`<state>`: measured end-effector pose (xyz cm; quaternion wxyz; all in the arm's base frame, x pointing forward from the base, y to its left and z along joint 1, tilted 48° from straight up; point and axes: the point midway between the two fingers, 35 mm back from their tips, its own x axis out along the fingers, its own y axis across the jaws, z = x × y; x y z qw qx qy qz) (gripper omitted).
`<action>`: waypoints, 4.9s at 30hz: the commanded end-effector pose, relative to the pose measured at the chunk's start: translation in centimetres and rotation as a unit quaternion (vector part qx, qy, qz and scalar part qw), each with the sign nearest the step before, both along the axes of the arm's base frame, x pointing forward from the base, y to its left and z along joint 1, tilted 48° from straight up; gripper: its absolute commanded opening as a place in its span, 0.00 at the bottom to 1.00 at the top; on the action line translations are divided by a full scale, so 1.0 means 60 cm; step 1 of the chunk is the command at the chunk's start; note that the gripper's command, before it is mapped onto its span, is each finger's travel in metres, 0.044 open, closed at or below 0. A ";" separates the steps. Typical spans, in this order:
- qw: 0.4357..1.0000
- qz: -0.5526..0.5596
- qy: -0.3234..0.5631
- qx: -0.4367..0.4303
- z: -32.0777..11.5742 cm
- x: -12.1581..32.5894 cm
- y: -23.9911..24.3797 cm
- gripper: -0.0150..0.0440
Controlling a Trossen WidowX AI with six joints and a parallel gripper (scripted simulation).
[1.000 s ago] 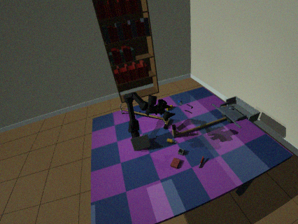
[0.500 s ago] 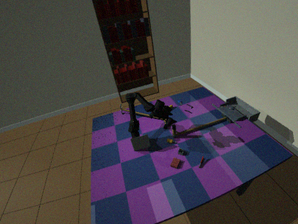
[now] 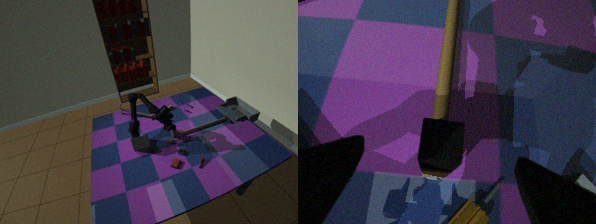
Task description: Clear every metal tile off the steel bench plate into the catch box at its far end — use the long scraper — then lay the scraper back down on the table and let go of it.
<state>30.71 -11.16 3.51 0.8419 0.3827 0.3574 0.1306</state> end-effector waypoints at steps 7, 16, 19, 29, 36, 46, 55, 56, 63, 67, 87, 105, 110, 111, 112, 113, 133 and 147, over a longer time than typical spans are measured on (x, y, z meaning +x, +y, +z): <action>1.000 0.020 0.014 -0.006 -0.003 -0.010 0.004 1.00; 1.000 0.019 0.012 -0.006 0.028 -0.026 -0.031 1.00; 1.000 0.018 0.010 -0.006 0.040 -0.033 -0.042 1.00; 1.000 0.018 0.009 -0.006 0.025 -0.032 -0.027 1.00; 1.000 0.017 0.008 -0.005 0.002 -0.030 -0.001 1.00; 1.000 0.018 0.010 -0.006 -0.009 -0.019 0.007 1.00; 1.000 0.019 0.011 -0.008 -0.023 -0.001 0.017 1.00; 1.000 0.019 0.011 -0.008 -0.024 0.000 0.018 1.00; 1.000 0.019 0.012 -0.008 -0.034 0.014 0.028 1.00; 1.000 0.019 0.012 -0.008 -0.040 0.021 0.033 1.00; 1.000 0.018 0.007 -0.005 -0.064 0.057 0.066 1.00; 1.000 0.020 0.005 -0.005 -0.062 0.057 0.066 0.40; 1.000 0.020 0.005 -0.005 -0.062 0.057 0.066 0.31; 1.000 0.020 0.005 -0.005 -0.062 0.057 0.066 0.26; 1.000 0.020 0.005 -0.005 -0.062 0.057 0.066 0.25; 1.000 0.020 0.005 -0.005 -0.061 0.057 0.066 0.25; 1.000 0.021 0.005 -0.006 -0.036 0.057 0.085 0.25; 1.000 0.023 0.004 -0.006 -0.012 0.056 0.105 0.25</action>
